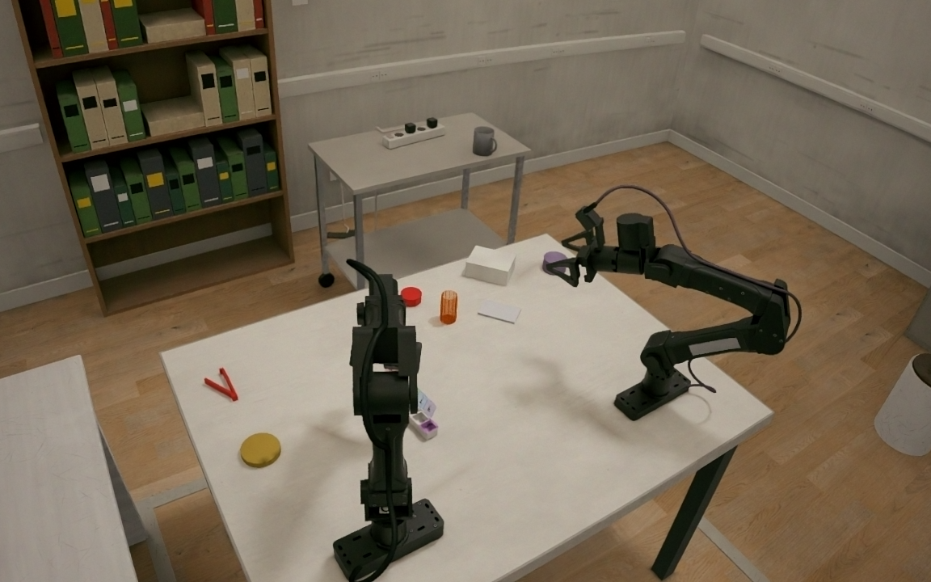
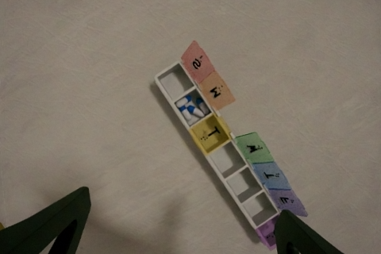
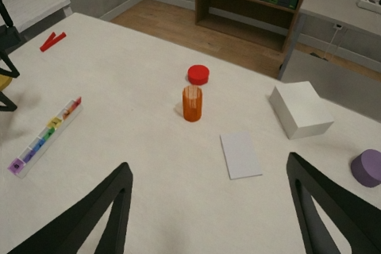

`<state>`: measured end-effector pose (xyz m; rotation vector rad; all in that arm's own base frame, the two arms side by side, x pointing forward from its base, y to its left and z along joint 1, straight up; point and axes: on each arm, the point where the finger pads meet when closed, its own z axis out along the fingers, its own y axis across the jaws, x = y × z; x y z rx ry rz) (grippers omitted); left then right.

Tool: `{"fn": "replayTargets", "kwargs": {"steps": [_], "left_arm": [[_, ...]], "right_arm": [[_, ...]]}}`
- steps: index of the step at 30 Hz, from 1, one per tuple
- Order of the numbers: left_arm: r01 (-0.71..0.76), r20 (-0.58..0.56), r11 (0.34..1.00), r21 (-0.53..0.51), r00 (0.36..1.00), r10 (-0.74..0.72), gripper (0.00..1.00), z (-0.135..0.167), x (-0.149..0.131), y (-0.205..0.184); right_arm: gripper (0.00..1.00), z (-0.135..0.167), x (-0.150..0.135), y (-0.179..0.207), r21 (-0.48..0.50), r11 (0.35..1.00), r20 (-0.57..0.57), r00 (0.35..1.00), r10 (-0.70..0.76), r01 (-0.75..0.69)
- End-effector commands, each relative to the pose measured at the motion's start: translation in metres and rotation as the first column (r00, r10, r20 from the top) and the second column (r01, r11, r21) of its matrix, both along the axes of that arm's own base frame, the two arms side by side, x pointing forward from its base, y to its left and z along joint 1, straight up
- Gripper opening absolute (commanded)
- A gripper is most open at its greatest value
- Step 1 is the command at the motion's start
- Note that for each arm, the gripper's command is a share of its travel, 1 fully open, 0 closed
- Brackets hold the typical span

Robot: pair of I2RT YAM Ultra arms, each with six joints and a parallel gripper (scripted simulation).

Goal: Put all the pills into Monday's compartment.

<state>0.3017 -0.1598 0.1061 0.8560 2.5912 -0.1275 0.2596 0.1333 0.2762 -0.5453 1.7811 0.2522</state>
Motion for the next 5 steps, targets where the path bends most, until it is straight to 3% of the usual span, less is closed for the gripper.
{"fn": "replayTargets", "kwargs": {"steps": [1, 5], "left_arm": [[0.012, 0.023, 1.000, -0.011, 1.000, -0.011, 1.00, 0.0086, 0.0070, -0.0067], [0.012, 0.023, 1.000, -0.011, 1.000, -0.011, 1.00, 0.0086, 0.0070, -0.0067]], "right_arm": [[1.00, 0.0028, -0.0026, -0.0029, 0.011, 1.000, 0.016, 1.000, -0.002, 0.002], [1.00, 0.0028, -0.0026, -0.0029, 0.011, 1.000, 0.016, 1.000, -0.002, 0.002]]}}
